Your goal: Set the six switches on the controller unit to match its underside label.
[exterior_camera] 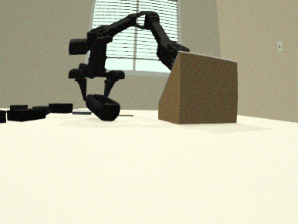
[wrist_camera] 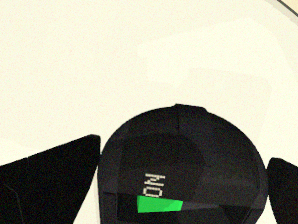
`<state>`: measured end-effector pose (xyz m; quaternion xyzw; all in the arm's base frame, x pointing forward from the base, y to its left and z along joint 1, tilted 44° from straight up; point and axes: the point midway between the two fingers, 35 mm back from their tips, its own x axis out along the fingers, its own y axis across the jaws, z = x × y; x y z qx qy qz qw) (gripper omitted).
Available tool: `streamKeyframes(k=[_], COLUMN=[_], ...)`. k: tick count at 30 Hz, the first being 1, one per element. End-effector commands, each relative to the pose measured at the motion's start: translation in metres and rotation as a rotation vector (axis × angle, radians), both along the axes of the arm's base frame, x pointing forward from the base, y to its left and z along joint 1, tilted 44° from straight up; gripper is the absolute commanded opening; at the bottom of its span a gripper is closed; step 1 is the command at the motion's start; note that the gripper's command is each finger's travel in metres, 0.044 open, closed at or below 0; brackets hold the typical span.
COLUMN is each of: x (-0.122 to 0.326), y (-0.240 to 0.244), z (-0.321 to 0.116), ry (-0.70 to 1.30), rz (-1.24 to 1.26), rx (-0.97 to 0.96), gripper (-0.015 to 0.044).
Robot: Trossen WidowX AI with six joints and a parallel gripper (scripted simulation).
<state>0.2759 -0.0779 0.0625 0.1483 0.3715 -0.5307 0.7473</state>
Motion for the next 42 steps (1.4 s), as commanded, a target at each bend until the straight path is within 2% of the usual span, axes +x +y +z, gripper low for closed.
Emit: streamKeyframes(k=[1,37,41,42], x=[0.000,0.003,0.003,0.003], y=[0.000,-0.014,-0.014,-0.014], z=[-0.004,-0.015,-0.016,-0.016], ry=[0.007,0.001,0.002,0.002], rz=[0.007,-0.001,0.000,0.000], rx=[0.006,0.000,0.000,0.000], gripper=[0.0337,0.0337,0.0440,0.0440])
